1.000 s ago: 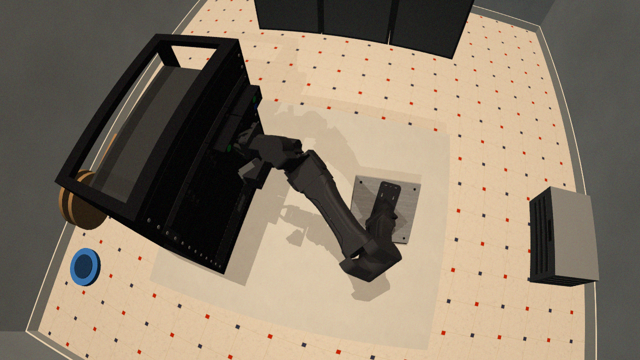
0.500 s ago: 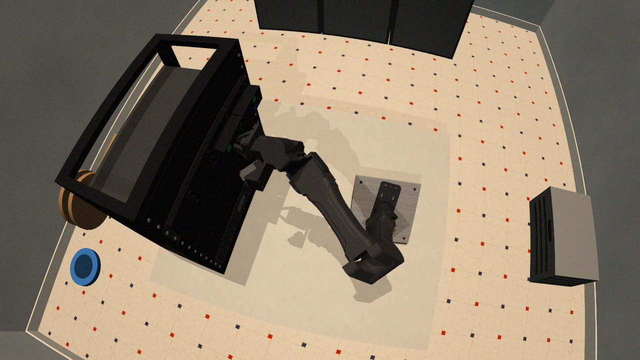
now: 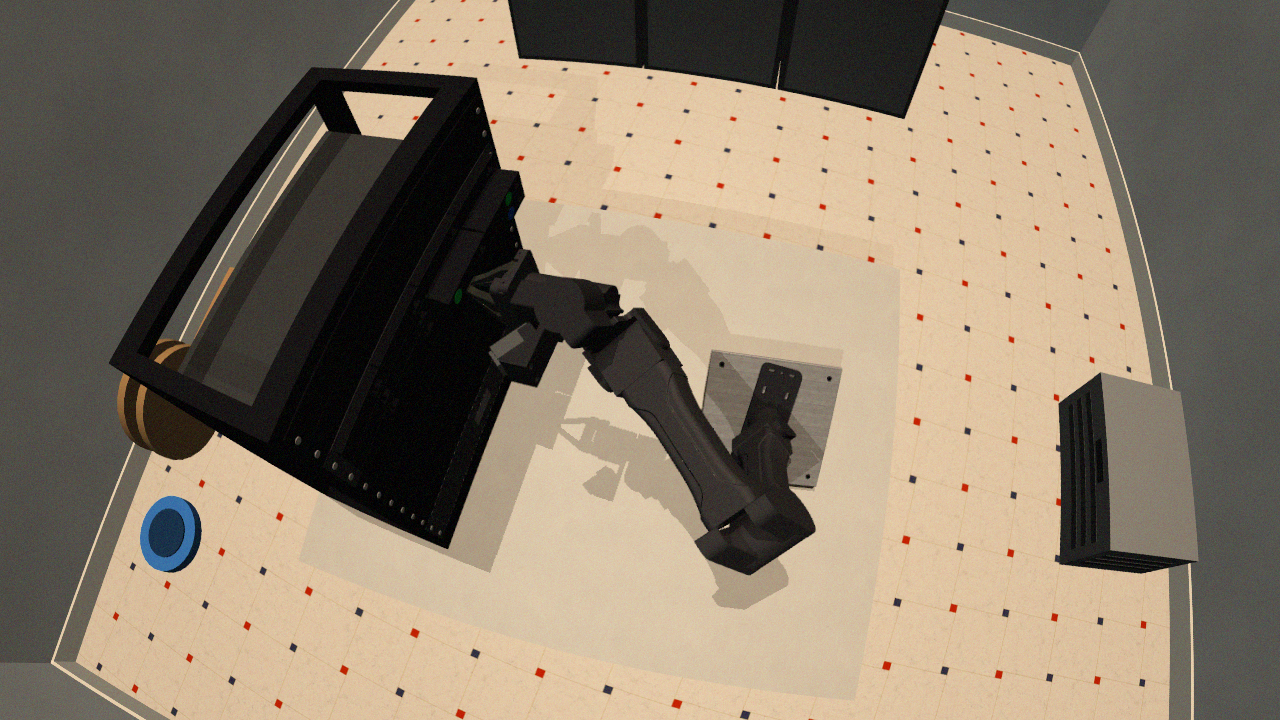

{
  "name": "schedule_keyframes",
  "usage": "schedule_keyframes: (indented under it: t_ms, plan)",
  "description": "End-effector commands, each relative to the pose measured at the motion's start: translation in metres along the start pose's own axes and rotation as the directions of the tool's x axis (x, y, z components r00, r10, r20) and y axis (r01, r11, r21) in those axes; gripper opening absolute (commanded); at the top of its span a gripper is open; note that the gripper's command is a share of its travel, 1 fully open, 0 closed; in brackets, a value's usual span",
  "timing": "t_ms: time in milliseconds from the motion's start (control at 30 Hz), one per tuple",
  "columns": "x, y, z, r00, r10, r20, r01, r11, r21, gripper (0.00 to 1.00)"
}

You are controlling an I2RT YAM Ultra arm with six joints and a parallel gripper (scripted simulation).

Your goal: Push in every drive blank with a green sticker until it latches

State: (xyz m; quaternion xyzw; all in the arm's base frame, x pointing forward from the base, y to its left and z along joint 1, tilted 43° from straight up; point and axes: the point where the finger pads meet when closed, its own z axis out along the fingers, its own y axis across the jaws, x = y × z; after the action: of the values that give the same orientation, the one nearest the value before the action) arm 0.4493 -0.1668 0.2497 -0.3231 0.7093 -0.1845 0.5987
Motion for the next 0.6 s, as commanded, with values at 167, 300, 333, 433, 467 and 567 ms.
schedule_keyframes:
  t_ms: [167,300,333,433,467,567]
  plan:
    - [-0.022,-0.065,-0.024,0.993,-0.120,0.016,0.114,0.974,0.198,0.00]
    - [-0.022,-0.064,-0.033,0.993,-0.120,0.015,0.115,0.974,0.197,0.00]
    - [-0.022,-0.064,-0.033,0.993,-0.120,0.015,0.115,0.974,0.197,0.00]
    - [-0.022,-0.064,-0.033,0.993,-0.120,0.015,0.115,0.974,0.197,0.00]
    - [-0.012,-0.052,-0.040,0.995,-0.104,0.003,0.102,0.979,0.178,0.00]
    - [-0.009,-0.047,-0.048,0.995,-0.098,-0.001,0.097,0.980,0.171,0.00]
